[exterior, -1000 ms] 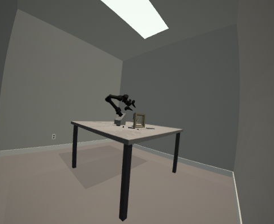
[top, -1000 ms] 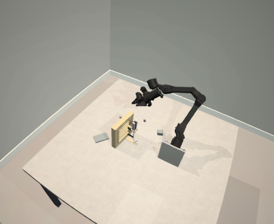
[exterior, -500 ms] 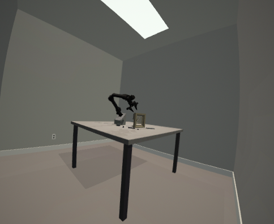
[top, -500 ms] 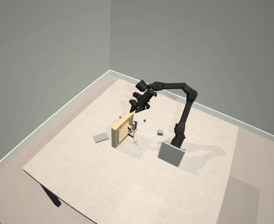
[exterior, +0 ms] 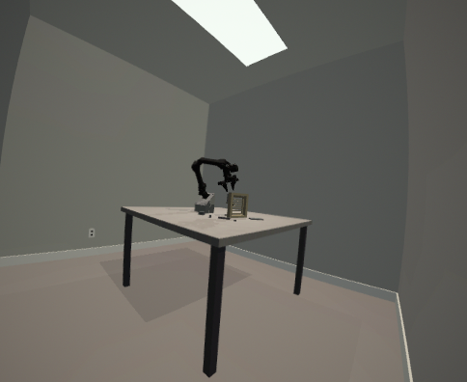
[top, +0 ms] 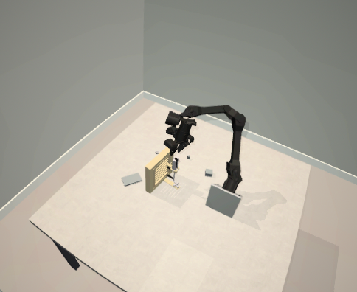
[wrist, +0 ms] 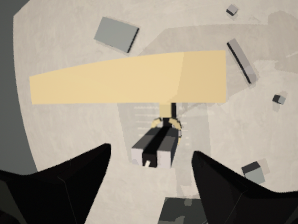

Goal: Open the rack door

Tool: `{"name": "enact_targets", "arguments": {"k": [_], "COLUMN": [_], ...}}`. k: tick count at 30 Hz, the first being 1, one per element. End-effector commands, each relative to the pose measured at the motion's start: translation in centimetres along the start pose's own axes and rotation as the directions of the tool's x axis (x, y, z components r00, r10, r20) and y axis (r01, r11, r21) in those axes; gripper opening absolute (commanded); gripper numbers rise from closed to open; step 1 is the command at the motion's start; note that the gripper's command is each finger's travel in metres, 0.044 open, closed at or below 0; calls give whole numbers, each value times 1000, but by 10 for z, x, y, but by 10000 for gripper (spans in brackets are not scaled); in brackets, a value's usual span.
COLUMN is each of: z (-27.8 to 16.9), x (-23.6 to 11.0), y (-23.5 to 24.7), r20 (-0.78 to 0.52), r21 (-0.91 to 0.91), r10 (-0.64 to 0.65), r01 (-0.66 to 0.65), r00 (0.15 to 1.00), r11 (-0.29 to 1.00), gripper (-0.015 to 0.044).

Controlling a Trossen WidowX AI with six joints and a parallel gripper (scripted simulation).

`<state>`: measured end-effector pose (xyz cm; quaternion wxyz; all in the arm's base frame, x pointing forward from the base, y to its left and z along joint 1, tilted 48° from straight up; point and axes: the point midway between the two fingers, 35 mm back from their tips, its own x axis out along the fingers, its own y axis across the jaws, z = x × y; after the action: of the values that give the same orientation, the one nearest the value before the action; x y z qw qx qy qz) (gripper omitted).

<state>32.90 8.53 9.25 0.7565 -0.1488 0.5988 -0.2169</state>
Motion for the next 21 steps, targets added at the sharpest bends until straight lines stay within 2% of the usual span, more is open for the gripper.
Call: {"name": "enact_targets", "arguments": {"k": [1, 11, 21], "z": [-6, -16, -16], "x": [2, 0, 7], "y": [6, 16, 15], "r20": [-34, -62, -62], "r21": [-42, -151, -153], "r10": [-88, -281, -283], "r01": [87, 269, 271], "r00": [996, 958, 957], "r11": [995, 951, 950], "gripper": [296, 296, 296]}}
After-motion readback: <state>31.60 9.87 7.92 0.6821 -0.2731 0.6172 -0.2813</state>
